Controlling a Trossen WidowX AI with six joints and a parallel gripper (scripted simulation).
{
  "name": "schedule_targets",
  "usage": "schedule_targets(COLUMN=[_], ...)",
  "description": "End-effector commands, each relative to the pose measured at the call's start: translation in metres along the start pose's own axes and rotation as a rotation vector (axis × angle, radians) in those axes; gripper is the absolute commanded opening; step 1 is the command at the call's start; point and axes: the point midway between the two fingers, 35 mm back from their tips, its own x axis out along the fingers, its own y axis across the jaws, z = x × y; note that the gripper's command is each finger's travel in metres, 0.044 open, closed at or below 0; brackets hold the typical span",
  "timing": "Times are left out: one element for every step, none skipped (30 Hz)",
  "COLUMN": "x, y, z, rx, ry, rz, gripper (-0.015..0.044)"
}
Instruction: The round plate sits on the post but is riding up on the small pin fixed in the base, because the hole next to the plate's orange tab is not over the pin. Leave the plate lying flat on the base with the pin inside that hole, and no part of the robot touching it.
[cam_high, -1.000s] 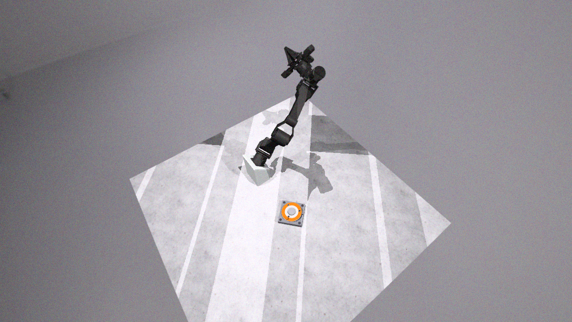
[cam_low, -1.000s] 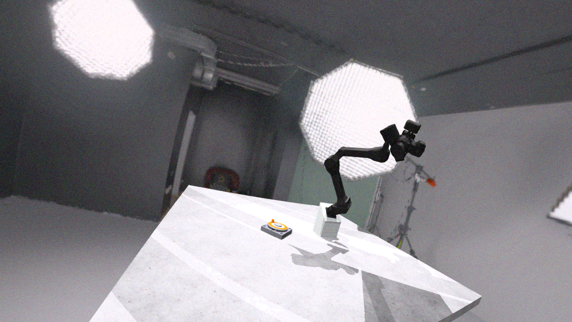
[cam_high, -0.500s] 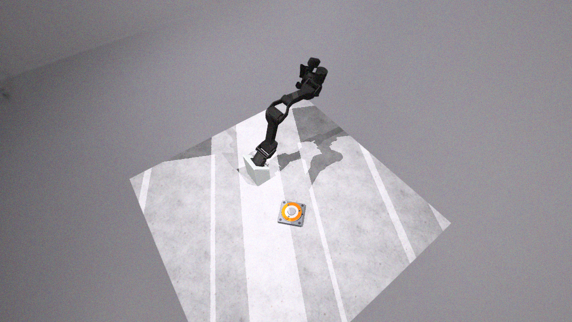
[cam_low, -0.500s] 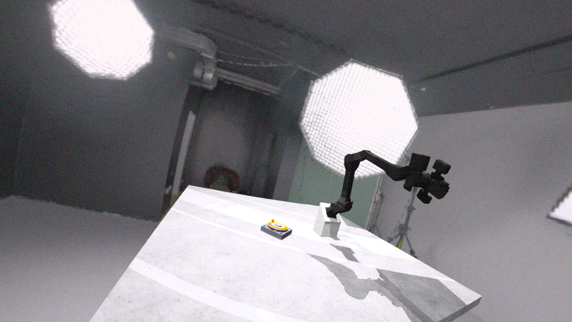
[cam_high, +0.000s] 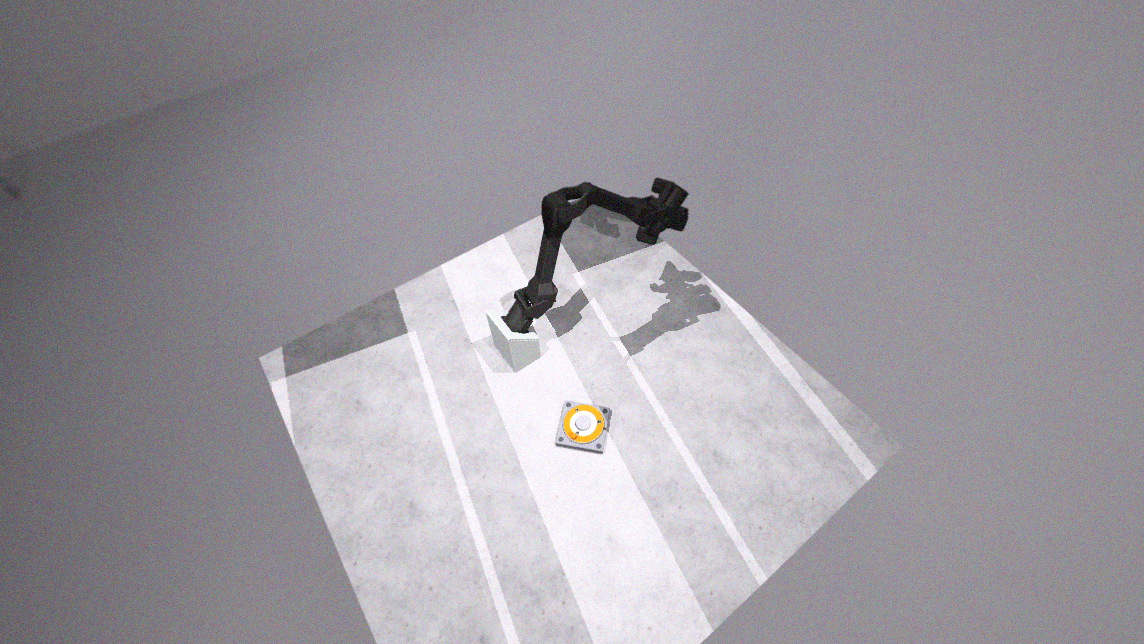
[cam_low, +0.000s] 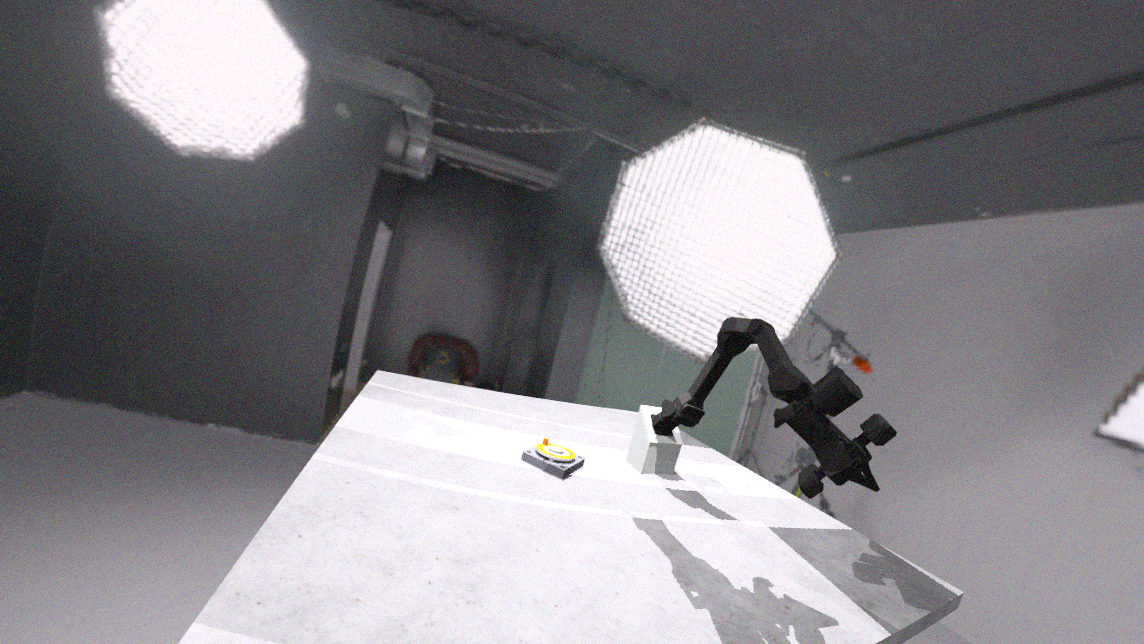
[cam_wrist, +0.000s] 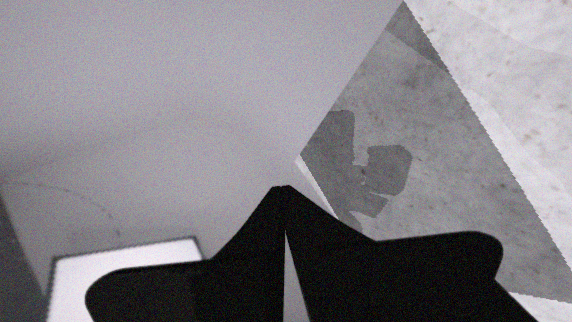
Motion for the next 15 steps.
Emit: schedule_targets(x=[-0.02, -0.03, -0.037, -0.046, -0.056, -0.058, -0.065, -0.078, -0.094, -0.106, -0.117, -0.13, -0.143, -0.147, -0.156], y=[-0.048, -0.064, -0.075, -0.087, -0.1, -0.103, -0.112, -0.126, -0.143, -0.155, -0.166, -0.178, -0.189, -0.192, -0.2], z=[0.046, 0.06, 0.07, 0.08, 0.089, 0.092, 0.098, 0.108, 0.118, 0.125, 0.131, 0.136, 0.141, 0.142, 0.143], rx=[-0.021, -0.026, -0.029, -0.031, -0.033, -0.034, -0.036, -0.039, -0.042, -0.043, -0.042, -0.042, -0.04, -0.036, -0.023], ry=[-0.134, -0.172, -0.2, -0.229, -0.258, -0.264, -0.281, -0.309, -0.342, -0.364, -0.383, -0.403, -0.422, -0.426, -0.44], rz=[-0.13, -0.171, -0.203, -0.236, -0.271, -0.279, -0.302, -0.341, -0.387, -0.42, -0.45, -0.482, -0.514, -0.522, -0.545], gripper=[0.0, 0.0, 0.0, 0.0, 0.0, 0.0, 0.0, 0.0, 0.0, 0.0, 0.0, 0.0, 0.0, 0.0, 0.0])
